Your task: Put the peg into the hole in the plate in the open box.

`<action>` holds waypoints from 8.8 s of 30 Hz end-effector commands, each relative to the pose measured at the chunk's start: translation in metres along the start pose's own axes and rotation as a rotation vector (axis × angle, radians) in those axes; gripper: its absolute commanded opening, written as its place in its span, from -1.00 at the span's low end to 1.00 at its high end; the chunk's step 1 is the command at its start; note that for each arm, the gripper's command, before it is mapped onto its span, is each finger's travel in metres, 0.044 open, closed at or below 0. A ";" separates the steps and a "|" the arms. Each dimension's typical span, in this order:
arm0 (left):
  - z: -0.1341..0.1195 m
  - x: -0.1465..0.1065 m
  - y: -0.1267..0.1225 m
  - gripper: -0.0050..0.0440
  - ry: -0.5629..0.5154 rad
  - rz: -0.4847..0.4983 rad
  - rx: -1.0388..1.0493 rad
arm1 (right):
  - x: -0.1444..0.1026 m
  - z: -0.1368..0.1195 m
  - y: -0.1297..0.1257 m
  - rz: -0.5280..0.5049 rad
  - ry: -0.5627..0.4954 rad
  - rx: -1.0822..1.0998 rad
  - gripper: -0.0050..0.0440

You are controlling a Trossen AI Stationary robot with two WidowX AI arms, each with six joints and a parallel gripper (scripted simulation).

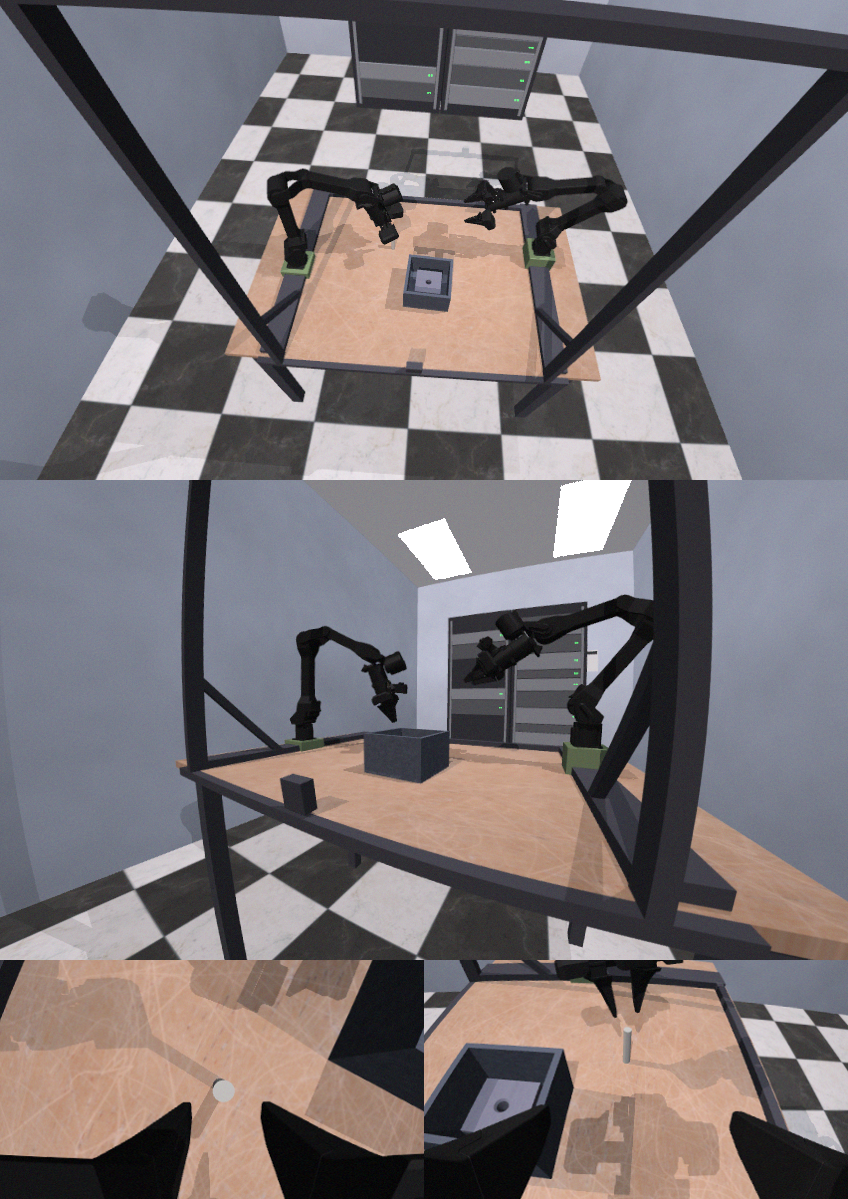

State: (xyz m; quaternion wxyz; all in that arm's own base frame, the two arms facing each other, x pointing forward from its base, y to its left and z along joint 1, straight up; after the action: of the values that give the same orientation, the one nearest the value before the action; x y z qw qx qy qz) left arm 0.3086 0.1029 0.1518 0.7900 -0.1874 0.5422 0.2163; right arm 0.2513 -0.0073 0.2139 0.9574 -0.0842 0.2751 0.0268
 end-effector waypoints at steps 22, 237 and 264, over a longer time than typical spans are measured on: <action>0.001 0.047 0.000 -0.20 -0.004 -0.001 -0.001 | -0.003 0.006 -0.001 -0.004 -0.021 -0.002 1.00; 0.024 -0.013 -0.222 1.00 -0.025 -0.054 0.082 | -0.150 0.025 0.050 0.325 -0.070 -0.208 1.00; 0.031 -0.022 -0.213 1.00 0.010 -0.193 0.498 | -0.150 0.025 0.050 0.325 -0.070 -0.208 1.00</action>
State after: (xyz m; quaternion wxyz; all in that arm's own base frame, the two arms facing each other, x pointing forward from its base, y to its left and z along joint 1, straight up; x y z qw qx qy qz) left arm 0.4428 -0.0612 0.1866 0.8196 -0.0381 0.5717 0.0023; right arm 0.1329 0.0461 0.3030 0.9336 -0.1373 0.2524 0.2140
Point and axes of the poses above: on each arm, the point midway between the two fingers, 35 mm back from their tips, its own x axis out along the fingers, its own y axis across the jaws, z = x × y, the point moved 5 cm from there along -x, back along the fingers, and after that the axes turned 10 degrees about -x, right-handed, at the moved point
